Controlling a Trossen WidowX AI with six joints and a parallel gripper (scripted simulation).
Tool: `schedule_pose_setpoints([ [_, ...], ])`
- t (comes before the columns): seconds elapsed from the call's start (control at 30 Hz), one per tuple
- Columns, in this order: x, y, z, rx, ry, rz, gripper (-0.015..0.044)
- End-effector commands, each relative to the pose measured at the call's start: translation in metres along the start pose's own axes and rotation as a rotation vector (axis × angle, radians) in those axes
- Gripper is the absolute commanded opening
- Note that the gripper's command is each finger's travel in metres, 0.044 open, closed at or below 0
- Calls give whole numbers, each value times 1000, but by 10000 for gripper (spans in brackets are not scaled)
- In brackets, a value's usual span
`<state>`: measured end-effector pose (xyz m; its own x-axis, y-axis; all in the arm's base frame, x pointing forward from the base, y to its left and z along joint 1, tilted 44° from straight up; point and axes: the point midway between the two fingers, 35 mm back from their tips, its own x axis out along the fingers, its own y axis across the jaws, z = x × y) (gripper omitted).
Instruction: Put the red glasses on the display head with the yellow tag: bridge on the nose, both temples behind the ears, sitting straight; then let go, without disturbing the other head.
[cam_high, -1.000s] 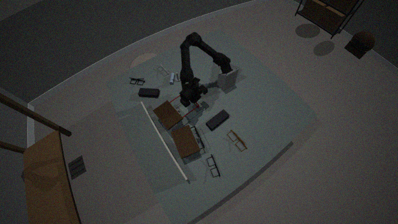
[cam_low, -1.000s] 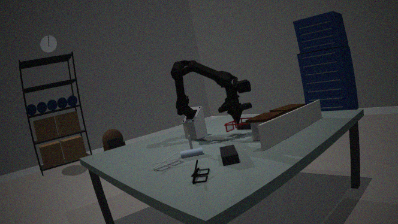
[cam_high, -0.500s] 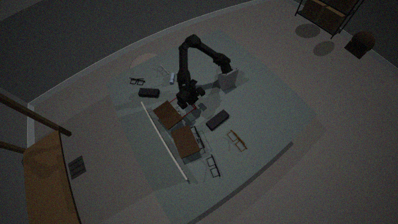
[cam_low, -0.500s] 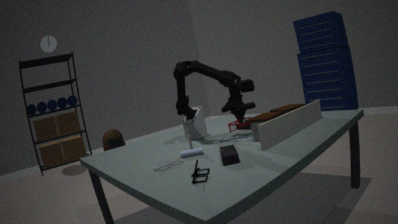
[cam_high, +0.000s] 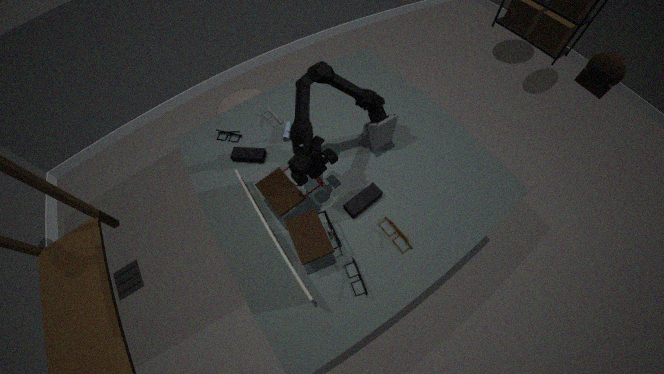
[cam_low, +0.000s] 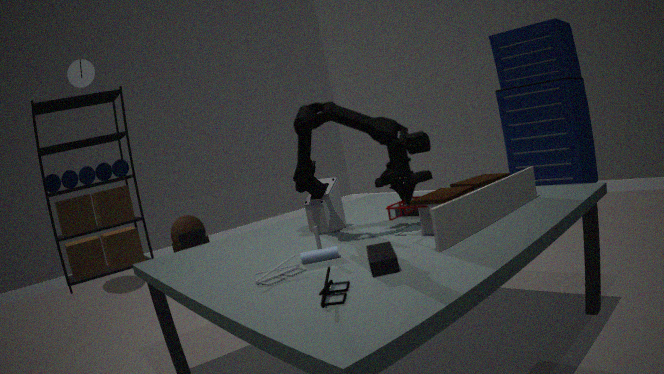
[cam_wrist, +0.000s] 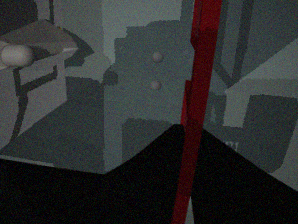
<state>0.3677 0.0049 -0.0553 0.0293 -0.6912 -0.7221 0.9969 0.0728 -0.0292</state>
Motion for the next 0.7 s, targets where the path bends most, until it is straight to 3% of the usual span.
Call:
schedule_pose_setpoints([
  [0.0,1,6,0,-5,-5,1,0],
  [0.67,1,36,1,-4,-5,2,0],
])
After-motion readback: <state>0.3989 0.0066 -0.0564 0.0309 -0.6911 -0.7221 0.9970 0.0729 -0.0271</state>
